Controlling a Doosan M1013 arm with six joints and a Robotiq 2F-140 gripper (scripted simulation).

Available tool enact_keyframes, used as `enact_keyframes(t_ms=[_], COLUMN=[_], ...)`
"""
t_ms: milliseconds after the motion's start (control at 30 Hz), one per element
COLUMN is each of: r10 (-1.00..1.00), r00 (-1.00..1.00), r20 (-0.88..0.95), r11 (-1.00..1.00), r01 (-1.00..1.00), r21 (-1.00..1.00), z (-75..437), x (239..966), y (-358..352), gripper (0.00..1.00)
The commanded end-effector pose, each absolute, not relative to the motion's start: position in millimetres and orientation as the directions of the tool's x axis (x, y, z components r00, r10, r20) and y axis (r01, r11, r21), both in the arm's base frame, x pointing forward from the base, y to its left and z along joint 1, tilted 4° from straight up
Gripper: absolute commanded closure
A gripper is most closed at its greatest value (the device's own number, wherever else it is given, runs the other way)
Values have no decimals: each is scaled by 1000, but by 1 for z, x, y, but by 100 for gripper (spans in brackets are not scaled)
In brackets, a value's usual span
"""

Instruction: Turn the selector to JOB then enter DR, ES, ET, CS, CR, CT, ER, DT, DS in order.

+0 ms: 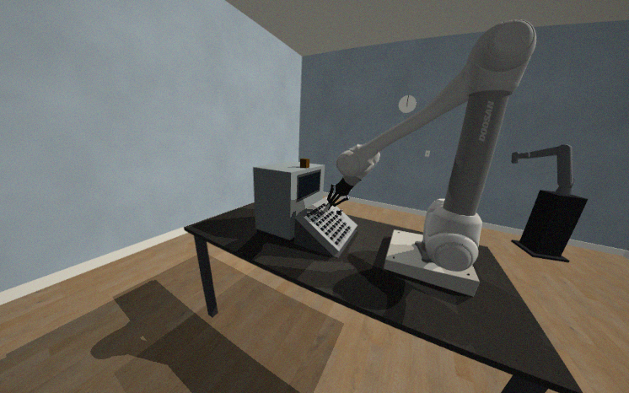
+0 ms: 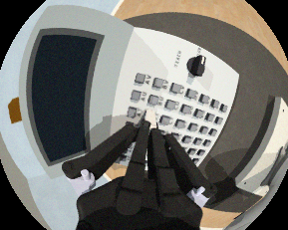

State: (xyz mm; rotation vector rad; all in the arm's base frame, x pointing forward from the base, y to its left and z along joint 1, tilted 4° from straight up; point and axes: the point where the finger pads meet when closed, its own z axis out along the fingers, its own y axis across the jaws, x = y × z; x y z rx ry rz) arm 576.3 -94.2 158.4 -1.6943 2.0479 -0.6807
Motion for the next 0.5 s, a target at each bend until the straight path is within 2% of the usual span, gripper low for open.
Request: enact_keyframes(t_ms=[0, 467], r10=[-982, -982], r00=[-189, -189], r20=[5, 5], r11=[149, 149], r01=[-790, -790], r21=[-595, -595], z=[157, 155], x=[577, 579], y=[-94, -95], gripper=[100, 100])
